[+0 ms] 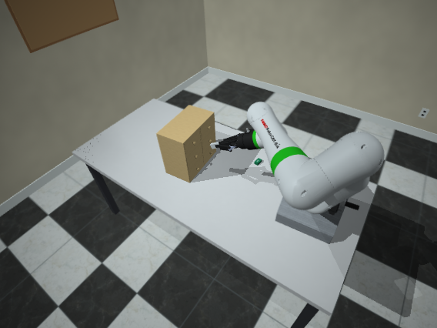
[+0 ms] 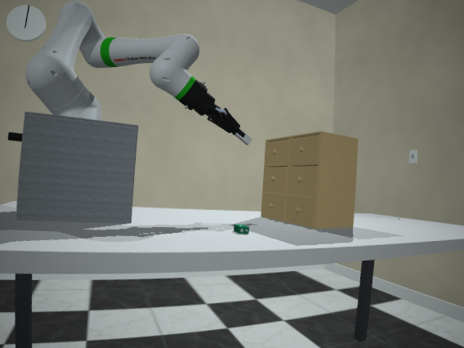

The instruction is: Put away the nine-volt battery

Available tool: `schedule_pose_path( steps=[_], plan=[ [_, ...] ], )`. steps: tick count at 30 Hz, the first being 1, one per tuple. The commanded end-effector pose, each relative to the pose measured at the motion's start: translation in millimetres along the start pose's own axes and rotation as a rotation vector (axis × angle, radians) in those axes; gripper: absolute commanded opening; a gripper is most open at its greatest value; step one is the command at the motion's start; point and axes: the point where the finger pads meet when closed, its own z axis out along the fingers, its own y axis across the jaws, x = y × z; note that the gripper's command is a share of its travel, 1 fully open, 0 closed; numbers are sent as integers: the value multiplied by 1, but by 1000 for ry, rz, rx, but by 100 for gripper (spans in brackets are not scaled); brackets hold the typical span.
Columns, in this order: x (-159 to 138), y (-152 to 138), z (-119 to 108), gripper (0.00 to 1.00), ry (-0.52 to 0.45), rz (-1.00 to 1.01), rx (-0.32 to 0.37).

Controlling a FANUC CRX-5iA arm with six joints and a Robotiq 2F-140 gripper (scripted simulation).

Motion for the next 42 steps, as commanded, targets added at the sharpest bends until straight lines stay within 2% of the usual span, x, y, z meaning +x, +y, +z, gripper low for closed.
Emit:
schedule_pose_path(
  steps=[1, 14, 26, 27, 42],
  plan=[
    [1, 0, 8, 0, -73, -1, 3],
    [4, 0, 17, 0, -157, 0, 1],
    [4, 0, 19, 0, -171, -1, 3],
    [4, 0, 19, 20, -171, -1, 3],
    [4, 0, 19, 20, -171, -1, 3]
  ],
)
